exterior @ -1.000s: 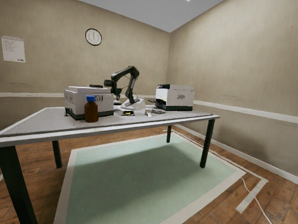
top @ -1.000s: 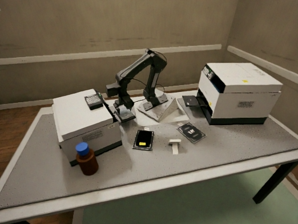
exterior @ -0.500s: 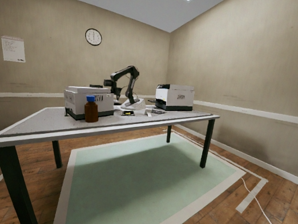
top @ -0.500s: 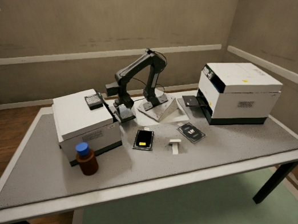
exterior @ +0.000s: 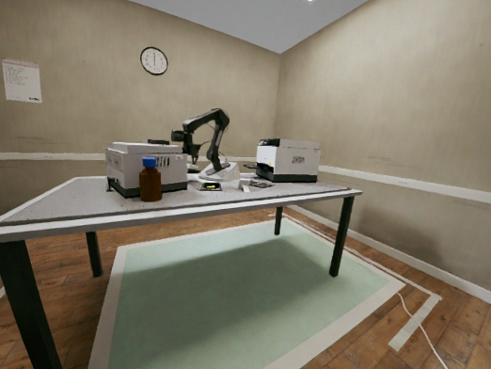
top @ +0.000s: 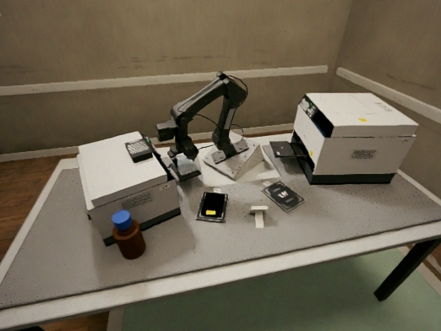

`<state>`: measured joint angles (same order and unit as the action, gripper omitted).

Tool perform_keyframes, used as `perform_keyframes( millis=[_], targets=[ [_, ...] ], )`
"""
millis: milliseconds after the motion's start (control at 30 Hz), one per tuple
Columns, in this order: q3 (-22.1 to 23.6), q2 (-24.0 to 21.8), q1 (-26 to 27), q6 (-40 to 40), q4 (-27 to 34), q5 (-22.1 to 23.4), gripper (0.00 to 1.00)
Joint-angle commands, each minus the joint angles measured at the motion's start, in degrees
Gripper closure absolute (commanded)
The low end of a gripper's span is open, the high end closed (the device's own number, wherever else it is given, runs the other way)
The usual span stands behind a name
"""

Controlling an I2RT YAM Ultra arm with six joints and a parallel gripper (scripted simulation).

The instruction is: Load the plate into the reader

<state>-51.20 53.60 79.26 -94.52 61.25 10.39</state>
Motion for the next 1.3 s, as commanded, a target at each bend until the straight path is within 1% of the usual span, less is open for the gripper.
perform_keyframes(
  millis=[0, 233, 467, 600, 667, 800, 867, 1267],
  targets=[
    [-3.1, -0.4, 0.7, 0.5, 1.4, 0.0, 0.14],
    [-3.1, -1.9, -0.8, 0.7, 1.5, -0.4, 0.14],
    [-3.1, -2.6, 0.0, 0.5, 1.5, -0.1, 0.14],
    [-3.4, -2.3, 0.4, 0.2, 1.9, 0.1, 0.14],
    [-4.0, 0.2, 0.9, -0.6, 2.5, 0.5, 0.14],
    [-4.8, 0.9, 1.5, -1.5, 3.8, 1.0, 0.14],
    [-4.9, -1.1, 1.5, -1.8, 4.1, 1.3, 0.14],
    [-5.1, -1.9, 1.7, -1.2, 3.8, 1.5, 0.14]
  ],
)
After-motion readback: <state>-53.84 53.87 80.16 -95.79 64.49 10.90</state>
